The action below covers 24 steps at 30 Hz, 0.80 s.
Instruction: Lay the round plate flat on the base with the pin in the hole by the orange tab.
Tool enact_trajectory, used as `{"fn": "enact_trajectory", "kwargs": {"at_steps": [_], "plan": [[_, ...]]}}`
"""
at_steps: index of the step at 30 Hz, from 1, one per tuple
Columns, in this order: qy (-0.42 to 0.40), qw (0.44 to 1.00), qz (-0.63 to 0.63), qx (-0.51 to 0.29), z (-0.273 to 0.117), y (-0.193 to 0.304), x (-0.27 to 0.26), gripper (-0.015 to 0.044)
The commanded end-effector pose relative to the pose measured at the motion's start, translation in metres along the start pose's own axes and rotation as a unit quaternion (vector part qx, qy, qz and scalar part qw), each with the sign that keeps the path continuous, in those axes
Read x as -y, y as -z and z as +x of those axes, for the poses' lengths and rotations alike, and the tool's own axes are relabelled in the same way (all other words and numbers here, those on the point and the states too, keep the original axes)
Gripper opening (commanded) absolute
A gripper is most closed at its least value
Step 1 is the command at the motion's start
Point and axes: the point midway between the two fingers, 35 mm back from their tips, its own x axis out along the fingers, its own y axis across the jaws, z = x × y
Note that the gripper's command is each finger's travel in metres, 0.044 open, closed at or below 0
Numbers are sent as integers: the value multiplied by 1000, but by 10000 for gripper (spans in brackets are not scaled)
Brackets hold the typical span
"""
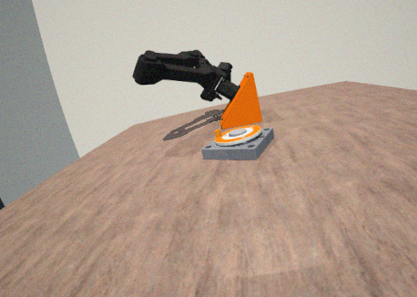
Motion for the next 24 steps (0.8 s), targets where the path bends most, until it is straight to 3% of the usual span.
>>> {"fn": "enact_trajectory", "kwargs": {"at_steps": [1, 10, 15, 19, 24], "plan": [[4, 1000, 5, -2, 0, 1, 2, 374], [161, 956, 230, -88, -33, 36, 80, 138], [254, 879, 379, -136, -69, 73, 117, 6], [296, 826, 452, -158, -91, 95, 130, 0], [365, 696, 586, -195, -139, 143, 140, 0]]}}
